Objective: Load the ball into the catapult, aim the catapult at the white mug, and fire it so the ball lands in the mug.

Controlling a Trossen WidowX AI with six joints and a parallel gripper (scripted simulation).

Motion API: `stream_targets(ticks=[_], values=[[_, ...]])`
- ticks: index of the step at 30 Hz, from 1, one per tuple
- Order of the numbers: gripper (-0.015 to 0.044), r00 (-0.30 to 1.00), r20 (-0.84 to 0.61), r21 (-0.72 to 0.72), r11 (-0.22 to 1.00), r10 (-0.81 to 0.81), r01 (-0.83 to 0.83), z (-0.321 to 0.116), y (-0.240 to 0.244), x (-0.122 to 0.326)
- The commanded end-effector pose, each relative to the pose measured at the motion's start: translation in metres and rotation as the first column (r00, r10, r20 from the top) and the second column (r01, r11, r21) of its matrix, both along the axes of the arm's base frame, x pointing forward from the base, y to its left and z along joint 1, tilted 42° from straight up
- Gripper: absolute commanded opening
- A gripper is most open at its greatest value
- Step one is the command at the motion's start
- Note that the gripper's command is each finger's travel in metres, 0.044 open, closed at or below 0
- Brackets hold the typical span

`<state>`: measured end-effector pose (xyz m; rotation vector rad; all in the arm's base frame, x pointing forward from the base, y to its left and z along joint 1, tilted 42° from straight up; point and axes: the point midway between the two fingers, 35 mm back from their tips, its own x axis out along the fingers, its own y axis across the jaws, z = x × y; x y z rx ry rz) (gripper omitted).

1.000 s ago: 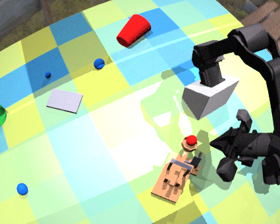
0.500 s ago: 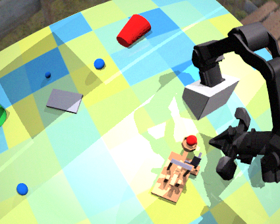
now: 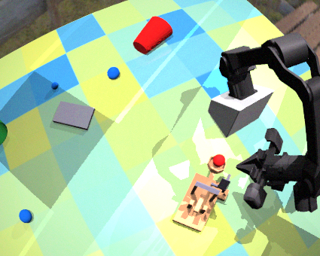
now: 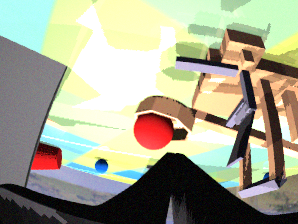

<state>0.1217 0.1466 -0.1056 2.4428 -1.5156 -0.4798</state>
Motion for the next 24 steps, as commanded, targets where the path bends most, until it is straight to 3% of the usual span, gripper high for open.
stream_targets(ticks=[1, 24], values=[[0.0, 1.0, -0.006, -0.008, 1.0, 0.004, -0.005, -0.005, -0.006, 0.001], [0.0, 1.0, -0.006, -0.008, 1.0, 0.004, -0.004, -0.033, -0.032, 0.001]])
